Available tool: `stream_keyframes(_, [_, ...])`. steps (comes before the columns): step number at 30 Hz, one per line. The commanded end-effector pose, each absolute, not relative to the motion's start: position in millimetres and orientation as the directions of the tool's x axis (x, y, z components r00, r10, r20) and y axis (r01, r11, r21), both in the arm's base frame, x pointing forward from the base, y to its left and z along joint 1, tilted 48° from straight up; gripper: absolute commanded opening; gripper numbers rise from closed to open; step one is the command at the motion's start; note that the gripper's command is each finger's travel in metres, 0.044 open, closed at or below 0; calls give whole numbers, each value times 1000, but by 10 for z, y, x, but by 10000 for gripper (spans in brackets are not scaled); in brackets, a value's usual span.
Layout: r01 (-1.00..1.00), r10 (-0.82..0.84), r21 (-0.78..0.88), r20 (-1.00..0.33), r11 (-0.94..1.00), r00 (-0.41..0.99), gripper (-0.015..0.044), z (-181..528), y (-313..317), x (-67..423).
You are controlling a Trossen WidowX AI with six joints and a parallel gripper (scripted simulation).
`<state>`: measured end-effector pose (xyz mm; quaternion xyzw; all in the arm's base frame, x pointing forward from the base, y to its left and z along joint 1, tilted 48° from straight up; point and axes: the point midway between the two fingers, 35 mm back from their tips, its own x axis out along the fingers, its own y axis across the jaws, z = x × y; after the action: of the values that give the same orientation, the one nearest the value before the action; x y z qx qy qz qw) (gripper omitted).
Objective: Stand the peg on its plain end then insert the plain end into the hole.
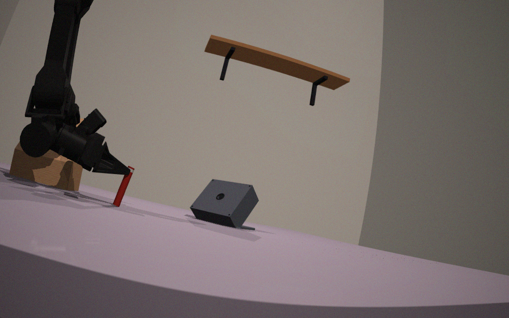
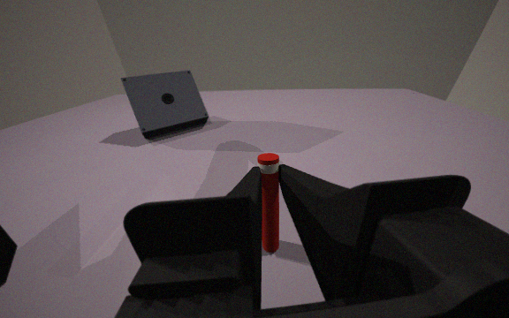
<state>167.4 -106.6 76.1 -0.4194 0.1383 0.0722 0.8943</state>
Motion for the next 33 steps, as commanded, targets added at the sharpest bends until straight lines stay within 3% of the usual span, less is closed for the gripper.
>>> stream_keyframes(1, [-245, 14, -730, -308, 638, 951, 49, 748, -1080, 1674])
stream_keyframes(33, [-246, 30, -746, -291, 618, 956, 49, 738, -1093, 1619])
